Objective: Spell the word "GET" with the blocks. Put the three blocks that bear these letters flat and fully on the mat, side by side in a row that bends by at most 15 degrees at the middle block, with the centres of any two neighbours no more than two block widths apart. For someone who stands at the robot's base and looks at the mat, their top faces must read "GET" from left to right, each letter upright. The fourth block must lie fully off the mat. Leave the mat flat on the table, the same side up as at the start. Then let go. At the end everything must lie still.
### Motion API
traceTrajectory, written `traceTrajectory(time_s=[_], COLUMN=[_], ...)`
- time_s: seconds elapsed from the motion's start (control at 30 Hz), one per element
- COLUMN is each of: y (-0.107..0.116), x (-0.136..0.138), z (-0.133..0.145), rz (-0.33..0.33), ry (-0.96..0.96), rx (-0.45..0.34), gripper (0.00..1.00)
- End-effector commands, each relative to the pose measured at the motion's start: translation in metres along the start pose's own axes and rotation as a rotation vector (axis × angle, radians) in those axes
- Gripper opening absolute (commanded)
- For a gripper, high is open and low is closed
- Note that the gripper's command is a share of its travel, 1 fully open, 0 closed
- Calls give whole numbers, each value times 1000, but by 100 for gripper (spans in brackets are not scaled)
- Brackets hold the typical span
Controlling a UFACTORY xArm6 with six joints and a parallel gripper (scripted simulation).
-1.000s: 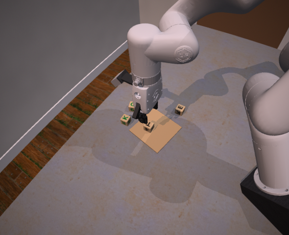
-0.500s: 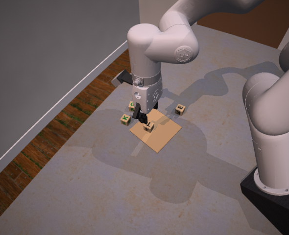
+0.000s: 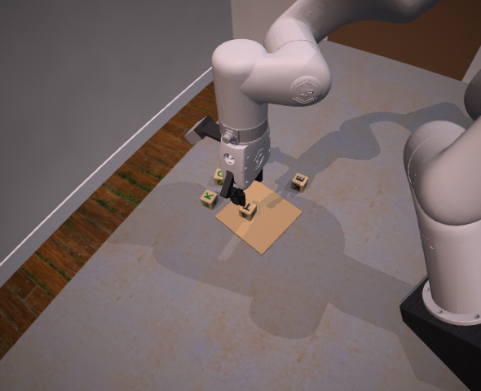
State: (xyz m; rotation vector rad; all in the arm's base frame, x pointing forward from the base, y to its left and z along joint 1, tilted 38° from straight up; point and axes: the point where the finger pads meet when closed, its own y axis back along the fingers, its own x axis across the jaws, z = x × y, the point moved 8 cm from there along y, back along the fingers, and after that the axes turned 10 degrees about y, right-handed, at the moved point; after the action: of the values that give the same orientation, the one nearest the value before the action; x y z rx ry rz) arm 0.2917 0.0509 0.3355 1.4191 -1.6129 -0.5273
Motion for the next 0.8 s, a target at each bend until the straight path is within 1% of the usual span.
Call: traceTrajectory(time_s=[0.0,0.4,0.77], y=[1,-5,-20], x=[0,1,1], z=[-1,-1,-1], rz=[0,-1,-1], ry=[-1,-1,-1], rx=[3,3,3], gripper=[69,69,69])
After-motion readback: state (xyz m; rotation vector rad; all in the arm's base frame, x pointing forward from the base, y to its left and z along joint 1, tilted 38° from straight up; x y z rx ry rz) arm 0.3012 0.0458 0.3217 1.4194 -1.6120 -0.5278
